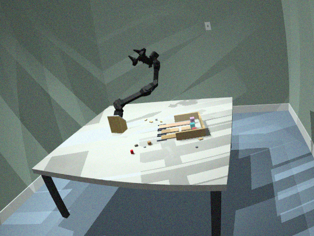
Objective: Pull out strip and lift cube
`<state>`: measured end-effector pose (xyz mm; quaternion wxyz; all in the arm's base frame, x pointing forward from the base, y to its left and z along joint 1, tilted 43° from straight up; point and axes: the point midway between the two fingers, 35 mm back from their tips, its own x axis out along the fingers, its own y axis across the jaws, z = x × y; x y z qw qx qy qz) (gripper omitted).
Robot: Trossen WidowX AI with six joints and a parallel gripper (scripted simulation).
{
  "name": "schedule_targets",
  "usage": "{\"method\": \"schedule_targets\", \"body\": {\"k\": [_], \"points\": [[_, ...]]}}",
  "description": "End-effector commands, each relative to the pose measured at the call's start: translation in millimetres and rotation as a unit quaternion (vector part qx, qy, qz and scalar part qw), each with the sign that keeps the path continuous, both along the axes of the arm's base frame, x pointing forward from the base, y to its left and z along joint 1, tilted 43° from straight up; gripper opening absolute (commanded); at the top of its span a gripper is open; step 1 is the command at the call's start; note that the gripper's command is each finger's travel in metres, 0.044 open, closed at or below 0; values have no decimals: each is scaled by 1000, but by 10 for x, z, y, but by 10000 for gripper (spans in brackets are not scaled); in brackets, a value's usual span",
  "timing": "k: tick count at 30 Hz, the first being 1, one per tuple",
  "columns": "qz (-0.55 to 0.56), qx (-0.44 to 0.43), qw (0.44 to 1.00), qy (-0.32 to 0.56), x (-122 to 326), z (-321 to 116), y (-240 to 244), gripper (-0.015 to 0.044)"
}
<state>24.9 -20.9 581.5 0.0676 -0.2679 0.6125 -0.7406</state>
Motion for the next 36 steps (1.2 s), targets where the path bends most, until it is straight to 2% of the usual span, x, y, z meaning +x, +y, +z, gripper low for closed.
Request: {"method": "schedule_targets", "body": {"k": [1, 9, 17, 23, 28, 30, 33, 36], "points": [[5, -1, 1000, -2, -19, 0, -8, 400], [205, -36, 971, -119, -731, -114, -573, 400], [390, -39, 885, -252, -1005, -483, -1466, 400], [491, -19, 798, -348, -856, -898, -2123, 400], [548, 11, 723, -421, -545, -1306, -2567, 400], [561, 22, 700, -441, -423, -1436, -2677, 400], [555, 49, 701, -445, -330, -1582, -2730, 400], [581, 71, 647, -488, -42, -1838, -2899, 400]]}}
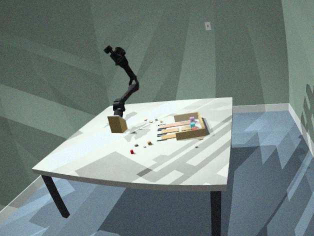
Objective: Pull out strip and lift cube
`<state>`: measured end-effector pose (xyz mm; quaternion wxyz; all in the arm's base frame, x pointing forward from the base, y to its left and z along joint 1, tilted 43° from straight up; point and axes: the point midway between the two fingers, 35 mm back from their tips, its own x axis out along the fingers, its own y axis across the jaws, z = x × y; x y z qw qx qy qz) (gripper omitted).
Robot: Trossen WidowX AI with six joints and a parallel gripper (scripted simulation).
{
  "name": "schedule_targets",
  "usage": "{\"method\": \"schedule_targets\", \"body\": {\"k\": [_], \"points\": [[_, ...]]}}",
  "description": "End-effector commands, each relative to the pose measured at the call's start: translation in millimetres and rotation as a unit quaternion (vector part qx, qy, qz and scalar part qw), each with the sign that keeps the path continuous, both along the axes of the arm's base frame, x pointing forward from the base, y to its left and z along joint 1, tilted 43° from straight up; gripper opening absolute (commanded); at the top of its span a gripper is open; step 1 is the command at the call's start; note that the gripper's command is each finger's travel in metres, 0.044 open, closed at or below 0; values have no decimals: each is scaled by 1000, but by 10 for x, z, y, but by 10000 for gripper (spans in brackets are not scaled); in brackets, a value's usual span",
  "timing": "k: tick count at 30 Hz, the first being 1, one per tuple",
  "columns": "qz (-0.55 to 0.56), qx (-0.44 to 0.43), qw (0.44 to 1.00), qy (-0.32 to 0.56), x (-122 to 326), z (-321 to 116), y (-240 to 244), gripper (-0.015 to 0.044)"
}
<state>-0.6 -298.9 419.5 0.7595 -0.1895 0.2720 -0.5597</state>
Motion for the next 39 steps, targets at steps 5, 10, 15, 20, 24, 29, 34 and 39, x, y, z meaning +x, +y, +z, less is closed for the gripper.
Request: {"method": "schedule_targets", "body": {"k": [5, 10, 15, 20, 24, 29, 34, 39], "points": [[129, 89, 983, -95, 760, -669, -274, 400], [222, 173, 946, -161, 1417, -1200, -232, 400], [300, 270, 891, -210, 2036, -1737, 39, 400], [362, 376, 819, -239, 2542, -2263, 514, 400], [396, 465, 752, -248, 2825, -2660, 1013, 400], [419, 575, 661, -239, 2990, -3108, 1732, 400], [421, 606, 633, -232, 2996, -3223, 1946, 400], [421, 606, 633, -232, 2996, -3223, 1946, 400]]}}
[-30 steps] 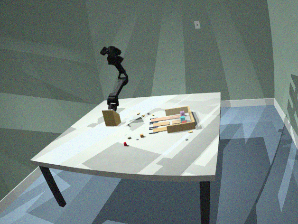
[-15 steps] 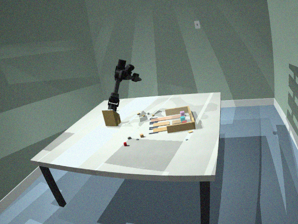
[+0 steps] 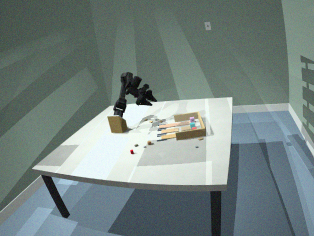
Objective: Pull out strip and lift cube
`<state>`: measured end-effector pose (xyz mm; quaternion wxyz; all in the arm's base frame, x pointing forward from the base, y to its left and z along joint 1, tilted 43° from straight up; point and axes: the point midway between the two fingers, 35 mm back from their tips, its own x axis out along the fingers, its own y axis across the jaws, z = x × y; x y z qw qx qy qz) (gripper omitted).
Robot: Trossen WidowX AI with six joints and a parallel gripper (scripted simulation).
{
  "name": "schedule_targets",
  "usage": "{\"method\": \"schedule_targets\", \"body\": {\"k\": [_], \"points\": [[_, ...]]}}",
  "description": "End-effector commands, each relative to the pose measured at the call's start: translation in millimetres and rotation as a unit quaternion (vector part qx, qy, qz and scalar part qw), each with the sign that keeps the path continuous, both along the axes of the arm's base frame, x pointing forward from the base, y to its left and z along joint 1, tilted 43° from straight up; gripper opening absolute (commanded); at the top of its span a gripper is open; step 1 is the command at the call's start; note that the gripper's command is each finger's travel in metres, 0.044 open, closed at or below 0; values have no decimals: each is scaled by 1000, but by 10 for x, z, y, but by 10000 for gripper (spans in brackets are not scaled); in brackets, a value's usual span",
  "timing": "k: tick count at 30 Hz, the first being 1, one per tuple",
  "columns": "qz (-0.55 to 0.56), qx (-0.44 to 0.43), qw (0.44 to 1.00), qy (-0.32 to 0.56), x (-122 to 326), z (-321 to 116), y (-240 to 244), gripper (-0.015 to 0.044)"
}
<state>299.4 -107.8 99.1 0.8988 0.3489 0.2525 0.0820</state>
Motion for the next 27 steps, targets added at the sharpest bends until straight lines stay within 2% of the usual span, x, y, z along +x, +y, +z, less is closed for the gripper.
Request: {"method": "schedule_targets", "body": {"k": [1, 8, 15, 18, 27], "points": [[7, 7, 1000, 5, 8, -25, 40, 374], [147, -28, 982, 112, 358, -247, 401, 190], [341, -60, 914, 213, 454, -396, 969, 6], [409, -65, 878, 239, 424, -404, 1167, 0], [414, -66, 876, 241, 422, -405, 1182, 0]]}}
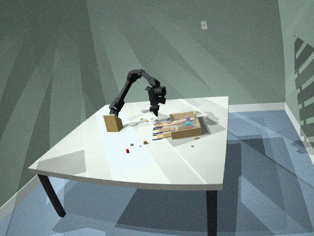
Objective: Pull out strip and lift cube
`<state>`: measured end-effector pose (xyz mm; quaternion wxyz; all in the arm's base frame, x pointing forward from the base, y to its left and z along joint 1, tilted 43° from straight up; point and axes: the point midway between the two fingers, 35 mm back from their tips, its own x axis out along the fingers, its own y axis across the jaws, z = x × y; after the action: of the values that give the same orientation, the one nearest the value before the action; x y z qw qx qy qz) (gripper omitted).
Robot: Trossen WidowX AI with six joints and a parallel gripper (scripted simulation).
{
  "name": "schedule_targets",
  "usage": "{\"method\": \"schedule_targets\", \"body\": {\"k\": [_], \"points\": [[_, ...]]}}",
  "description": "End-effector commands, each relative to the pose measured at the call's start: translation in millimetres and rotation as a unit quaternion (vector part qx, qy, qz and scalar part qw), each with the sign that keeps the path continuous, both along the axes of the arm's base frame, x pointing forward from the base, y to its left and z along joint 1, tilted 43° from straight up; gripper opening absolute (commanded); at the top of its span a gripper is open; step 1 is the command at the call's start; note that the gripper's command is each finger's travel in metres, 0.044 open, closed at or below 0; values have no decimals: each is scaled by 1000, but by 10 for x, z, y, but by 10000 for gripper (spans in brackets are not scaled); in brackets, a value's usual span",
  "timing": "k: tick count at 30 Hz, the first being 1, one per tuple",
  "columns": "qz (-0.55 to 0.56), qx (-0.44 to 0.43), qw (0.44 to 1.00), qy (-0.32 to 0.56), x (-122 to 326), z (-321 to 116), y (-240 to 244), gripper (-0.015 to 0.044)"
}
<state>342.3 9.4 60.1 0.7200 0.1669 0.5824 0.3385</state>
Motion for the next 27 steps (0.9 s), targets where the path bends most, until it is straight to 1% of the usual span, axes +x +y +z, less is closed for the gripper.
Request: {"method": "schedule_targets", "body": {"k": [1, 27], "points": [[9, -2, 1000, 4, -6, -22, 16, 0], [8, -2, 1000, 4, 40, -328, 300, 0]]}}
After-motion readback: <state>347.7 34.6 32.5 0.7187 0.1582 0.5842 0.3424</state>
